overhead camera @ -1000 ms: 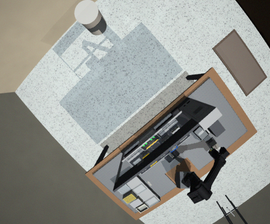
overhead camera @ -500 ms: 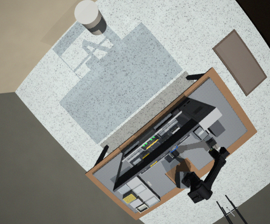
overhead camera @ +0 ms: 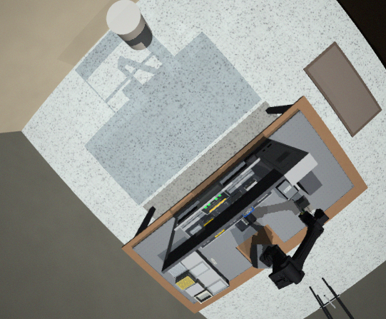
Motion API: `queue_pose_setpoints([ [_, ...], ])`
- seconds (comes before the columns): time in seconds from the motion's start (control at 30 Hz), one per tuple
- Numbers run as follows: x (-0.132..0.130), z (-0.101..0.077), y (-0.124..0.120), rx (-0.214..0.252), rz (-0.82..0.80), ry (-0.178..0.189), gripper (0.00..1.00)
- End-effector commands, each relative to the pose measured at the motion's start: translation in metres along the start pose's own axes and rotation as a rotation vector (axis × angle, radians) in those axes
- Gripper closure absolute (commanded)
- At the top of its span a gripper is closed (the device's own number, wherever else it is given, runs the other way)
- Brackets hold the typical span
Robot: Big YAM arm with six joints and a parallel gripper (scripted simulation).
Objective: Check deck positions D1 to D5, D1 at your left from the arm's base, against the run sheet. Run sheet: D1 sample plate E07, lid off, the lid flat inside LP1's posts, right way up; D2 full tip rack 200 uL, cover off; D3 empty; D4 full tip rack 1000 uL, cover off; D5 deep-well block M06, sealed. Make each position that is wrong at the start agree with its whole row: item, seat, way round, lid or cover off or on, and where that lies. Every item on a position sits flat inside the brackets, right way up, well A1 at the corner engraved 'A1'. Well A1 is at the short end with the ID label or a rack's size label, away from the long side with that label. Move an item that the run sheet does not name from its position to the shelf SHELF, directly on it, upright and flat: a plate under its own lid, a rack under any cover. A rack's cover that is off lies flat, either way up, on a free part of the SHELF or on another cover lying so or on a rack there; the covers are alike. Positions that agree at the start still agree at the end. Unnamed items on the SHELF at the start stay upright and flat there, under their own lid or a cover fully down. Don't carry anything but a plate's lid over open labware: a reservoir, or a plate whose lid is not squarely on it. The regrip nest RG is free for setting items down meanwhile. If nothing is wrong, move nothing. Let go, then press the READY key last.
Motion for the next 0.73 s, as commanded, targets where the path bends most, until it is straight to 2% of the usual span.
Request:
queue_pose_setpoints([
  [0.0, -0.0018, -0.0143, 0.0231, -0.049, -0.011, -0.009, 1.0],
  [0.7, -0.0036, -0.0131, 0.0303, -0.052, -0.011, -0.011, 1.0],
])
Point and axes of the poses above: the point where the finger pads meet when closed, its own z axis out along the fingers, its own x axis across the jaws, y = z × x, the point moved 10 cm from there along -z, back along the fingers, and after that the axes turned 7 degrees about -z, right-handed, at the moved point
